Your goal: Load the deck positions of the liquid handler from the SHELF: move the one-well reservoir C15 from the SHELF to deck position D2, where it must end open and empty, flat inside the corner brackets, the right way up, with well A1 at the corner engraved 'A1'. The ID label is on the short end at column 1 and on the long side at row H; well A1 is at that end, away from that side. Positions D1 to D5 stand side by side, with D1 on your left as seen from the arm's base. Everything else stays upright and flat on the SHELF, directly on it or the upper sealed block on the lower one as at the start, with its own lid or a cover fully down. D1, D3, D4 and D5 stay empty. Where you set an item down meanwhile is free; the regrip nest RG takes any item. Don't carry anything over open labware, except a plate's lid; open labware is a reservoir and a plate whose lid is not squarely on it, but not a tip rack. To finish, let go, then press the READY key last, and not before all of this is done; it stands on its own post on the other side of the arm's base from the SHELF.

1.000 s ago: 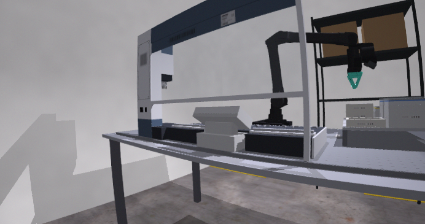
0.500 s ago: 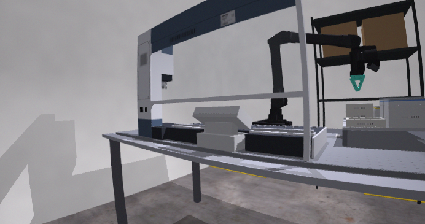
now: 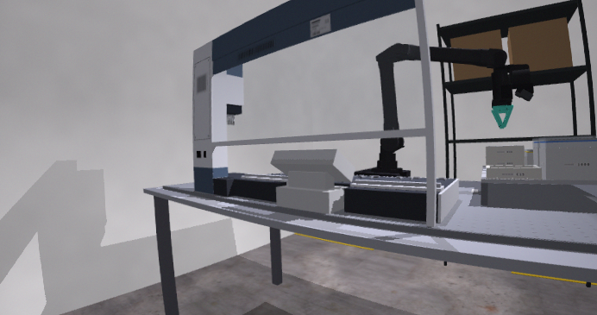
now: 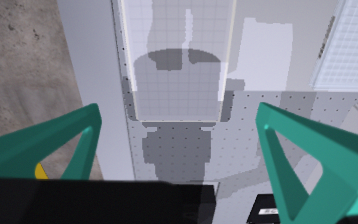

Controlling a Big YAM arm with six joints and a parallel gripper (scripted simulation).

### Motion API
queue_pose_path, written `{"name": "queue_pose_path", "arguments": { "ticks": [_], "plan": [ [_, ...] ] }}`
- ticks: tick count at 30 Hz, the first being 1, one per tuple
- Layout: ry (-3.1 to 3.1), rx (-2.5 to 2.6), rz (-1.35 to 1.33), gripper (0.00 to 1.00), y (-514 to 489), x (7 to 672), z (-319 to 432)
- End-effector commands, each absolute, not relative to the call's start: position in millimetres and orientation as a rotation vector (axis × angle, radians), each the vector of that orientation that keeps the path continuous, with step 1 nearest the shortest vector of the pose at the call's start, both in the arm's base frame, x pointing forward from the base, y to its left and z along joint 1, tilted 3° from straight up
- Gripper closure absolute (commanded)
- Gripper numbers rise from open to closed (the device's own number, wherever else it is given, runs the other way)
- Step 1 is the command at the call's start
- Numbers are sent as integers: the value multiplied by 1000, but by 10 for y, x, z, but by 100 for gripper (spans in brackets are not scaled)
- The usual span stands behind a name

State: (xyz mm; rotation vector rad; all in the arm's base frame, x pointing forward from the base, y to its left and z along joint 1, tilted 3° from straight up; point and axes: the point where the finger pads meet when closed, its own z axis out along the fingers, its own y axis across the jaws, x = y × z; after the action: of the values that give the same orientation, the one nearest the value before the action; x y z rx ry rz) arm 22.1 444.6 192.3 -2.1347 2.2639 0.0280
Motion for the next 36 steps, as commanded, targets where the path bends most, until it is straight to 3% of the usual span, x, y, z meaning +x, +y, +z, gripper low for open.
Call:
{"name": "queue_pose_path", "arguments": {
  "ticks": [1, 18, 36],
  "plan": [
    [2237, -2095, 92, 0, 4571, 226, 2132],
    [2237, -2095, 92, 0, 4571, 226, 2132],
    [2225, -2084, 97, 0, 4615, 1115, 2177]
  ]
}}
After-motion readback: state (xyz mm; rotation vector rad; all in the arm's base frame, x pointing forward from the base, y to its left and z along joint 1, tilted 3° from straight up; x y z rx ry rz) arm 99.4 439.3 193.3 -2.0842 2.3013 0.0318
